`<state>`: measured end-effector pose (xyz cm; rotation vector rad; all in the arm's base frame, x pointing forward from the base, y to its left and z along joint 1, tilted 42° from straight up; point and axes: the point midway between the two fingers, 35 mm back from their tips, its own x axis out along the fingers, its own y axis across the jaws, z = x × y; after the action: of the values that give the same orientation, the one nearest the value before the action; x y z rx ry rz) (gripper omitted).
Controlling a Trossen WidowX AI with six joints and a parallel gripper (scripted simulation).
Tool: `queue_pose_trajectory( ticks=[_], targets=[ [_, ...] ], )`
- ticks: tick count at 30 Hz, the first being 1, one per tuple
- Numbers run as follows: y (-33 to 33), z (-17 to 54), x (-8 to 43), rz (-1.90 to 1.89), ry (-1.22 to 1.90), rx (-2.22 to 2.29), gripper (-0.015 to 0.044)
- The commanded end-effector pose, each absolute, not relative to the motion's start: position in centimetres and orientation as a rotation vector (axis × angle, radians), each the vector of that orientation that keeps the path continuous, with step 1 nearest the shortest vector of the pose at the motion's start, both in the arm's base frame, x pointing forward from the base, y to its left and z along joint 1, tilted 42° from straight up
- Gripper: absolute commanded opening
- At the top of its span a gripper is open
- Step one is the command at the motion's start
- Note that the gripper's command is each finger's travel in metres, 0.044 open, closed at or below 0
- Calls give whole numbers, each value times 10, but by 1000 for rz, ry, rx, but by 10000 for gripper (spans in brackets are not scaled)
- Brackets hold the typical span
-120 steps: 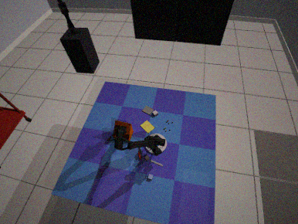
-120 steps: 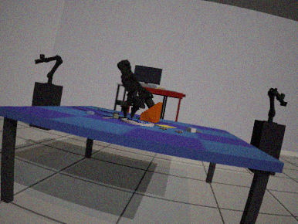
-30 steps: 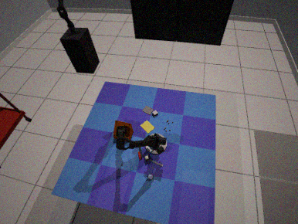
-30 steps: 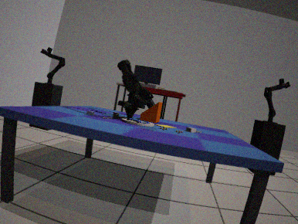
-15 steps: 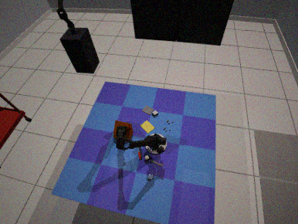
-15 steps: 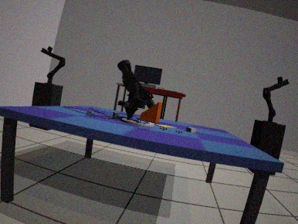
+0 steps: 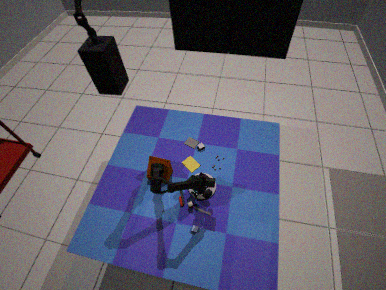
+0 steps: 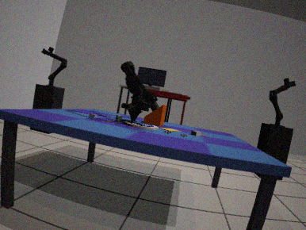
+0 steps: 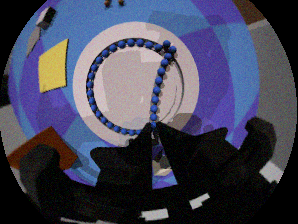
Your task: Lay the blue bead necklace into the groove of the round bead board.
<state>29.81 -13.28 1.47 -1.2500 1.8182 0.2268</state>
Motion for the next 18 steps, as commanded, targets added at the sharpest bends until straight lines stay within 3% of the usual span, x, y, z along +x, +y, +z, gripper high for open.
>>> queue_pose_trajectory(
  ticks=[1,18],
  targets=[
    [-130,18,298,225,1819,-1253,0],
    [-142,22,304,224,1819,-1253,0]
  ],
)
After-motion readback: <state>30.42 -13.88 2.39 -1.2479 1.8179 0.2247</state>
